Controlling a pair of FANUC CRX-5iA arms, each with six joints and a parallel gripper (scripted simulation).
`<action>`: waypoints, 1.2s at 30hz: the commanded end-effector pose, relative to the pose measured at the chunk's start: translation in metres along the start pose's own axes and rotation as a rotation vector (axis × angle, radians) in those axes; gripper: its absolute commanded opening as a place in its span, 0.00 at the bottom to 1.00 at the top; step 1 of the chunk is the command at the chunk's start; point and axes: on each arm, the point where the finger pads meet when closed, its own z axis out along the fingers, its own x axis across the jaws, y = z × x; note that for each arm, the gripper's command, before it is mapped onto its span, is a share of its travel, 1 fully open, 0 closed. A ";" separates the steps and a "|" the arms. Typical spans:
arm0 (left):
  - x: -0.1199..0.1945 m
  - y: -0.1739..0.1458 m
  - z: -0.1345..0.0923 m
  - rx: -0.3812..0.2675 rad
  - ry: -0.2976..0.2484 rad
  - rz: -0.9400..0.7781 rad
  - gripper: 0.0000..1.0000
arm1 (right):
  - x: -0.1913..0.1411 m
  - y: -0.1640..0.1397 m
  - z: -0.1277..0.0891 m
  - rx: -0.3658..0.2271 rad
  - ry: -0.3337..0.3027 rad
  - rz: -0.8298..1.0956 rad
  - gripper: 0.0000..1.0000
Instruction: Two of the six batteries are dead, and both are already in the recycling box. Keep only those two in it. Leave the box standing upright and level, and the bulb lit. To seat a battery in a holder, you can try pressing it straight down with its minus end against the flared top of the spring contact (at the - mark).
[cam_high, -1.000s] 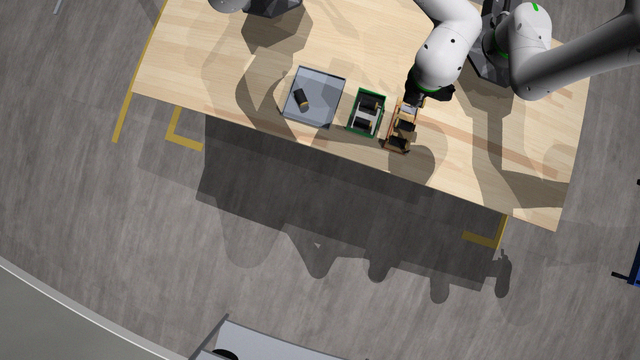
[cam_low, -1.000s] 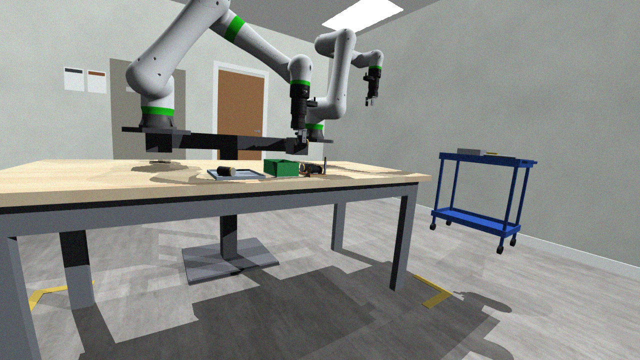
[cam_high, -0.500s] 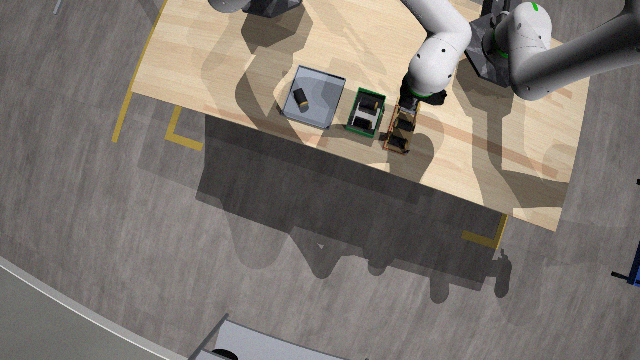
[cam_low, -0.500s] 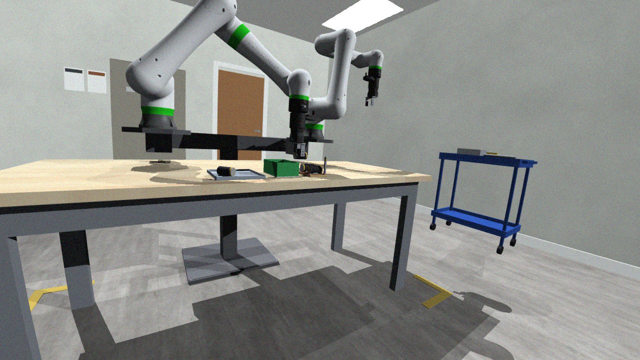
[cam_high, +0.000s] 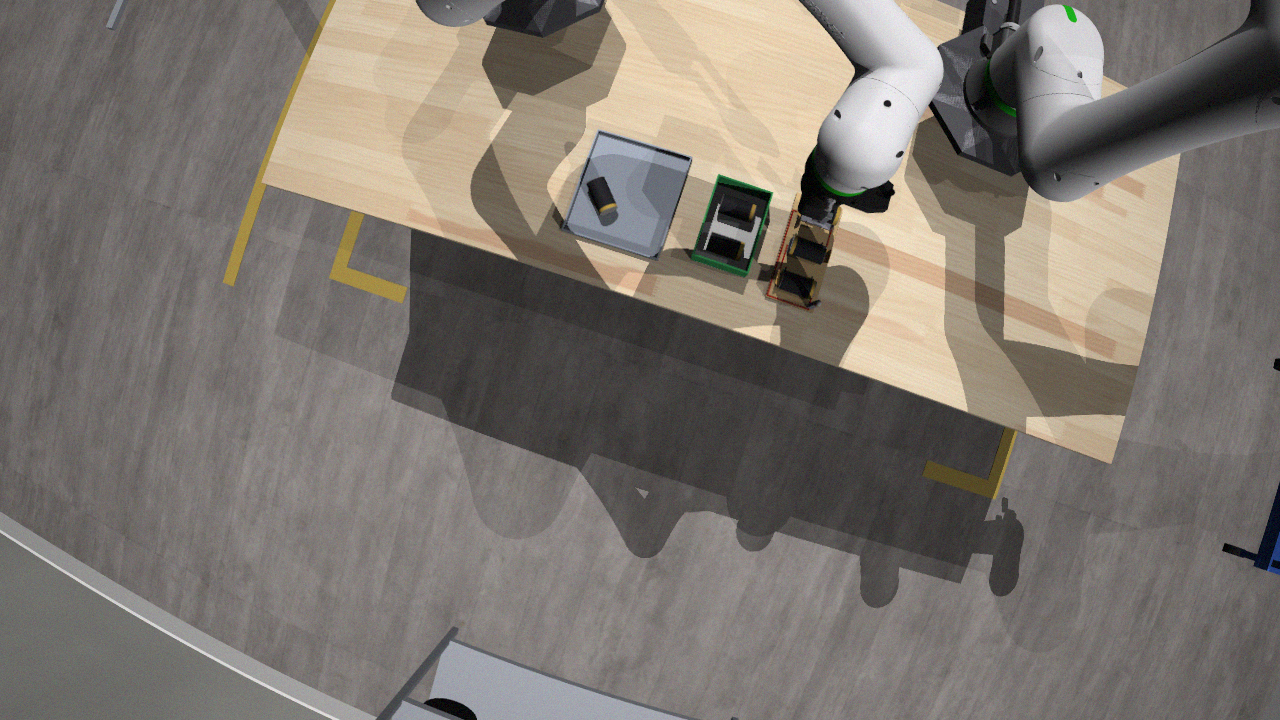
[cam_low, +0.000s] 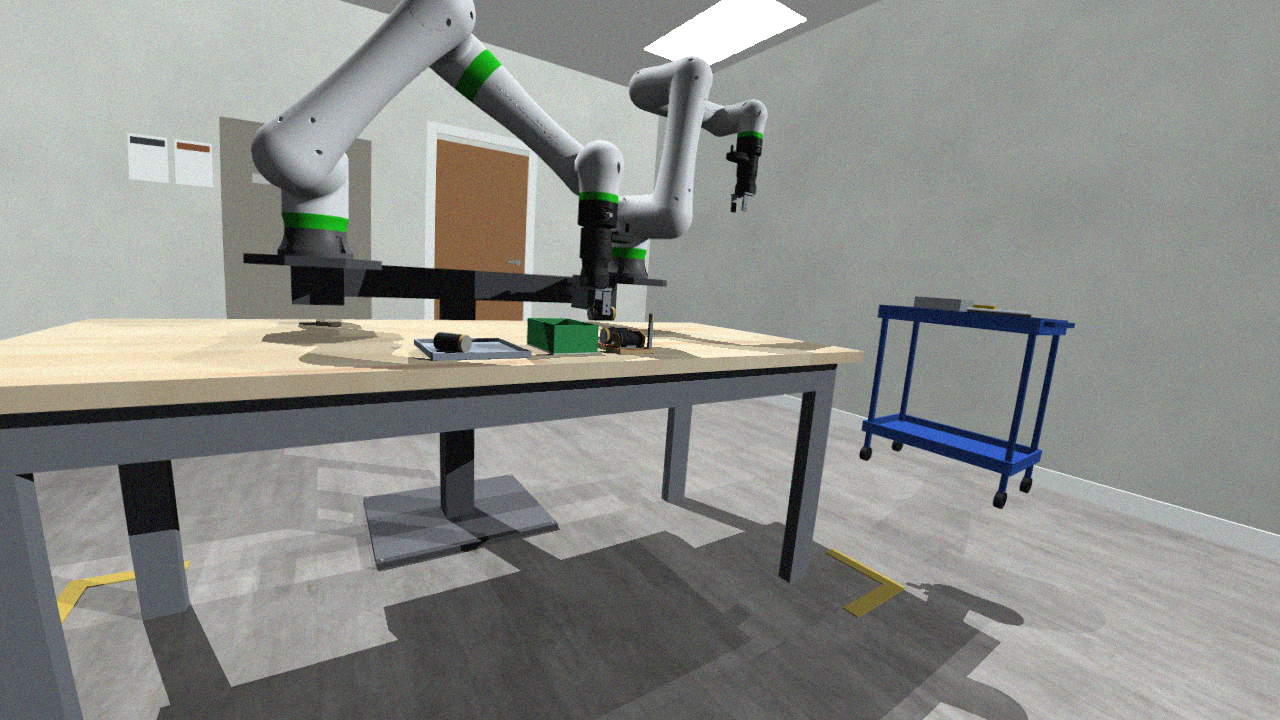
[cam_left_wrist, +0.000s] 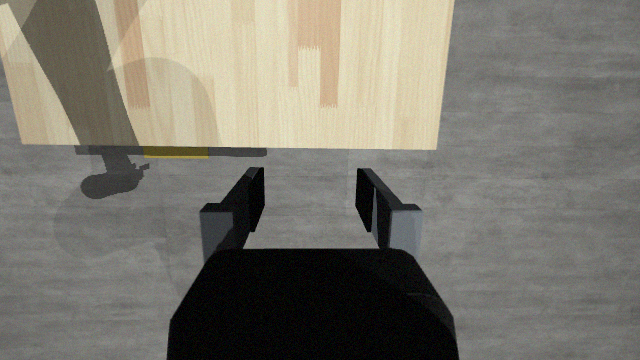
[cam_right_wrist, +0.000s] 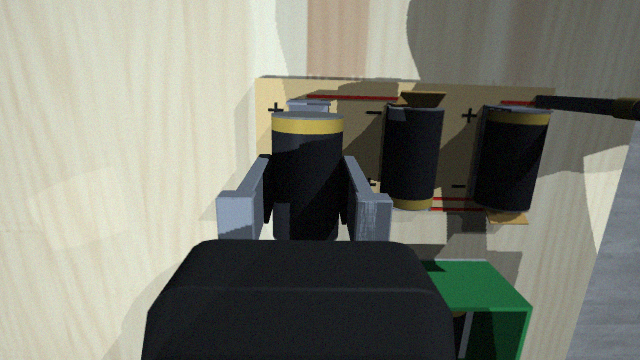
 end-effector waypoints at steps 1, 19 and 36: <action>0.000 0.000 -0.001 -0.003 0.000 0.000 1.00 | 0.000 -0.001 -0.001 0.002 0.001 0.000 0.57; 0.000 0.000 -0.001 -0.003 0.000 0.000 1.00 | 0.000 -0.001 0.000 0.002 0.001 0.000 0.57; 0.000 0.000 -0.001 -0.003 0.000 0.000 1.00 | 0.000 -0.001 0.012 0.002 0.001 0.000 0.57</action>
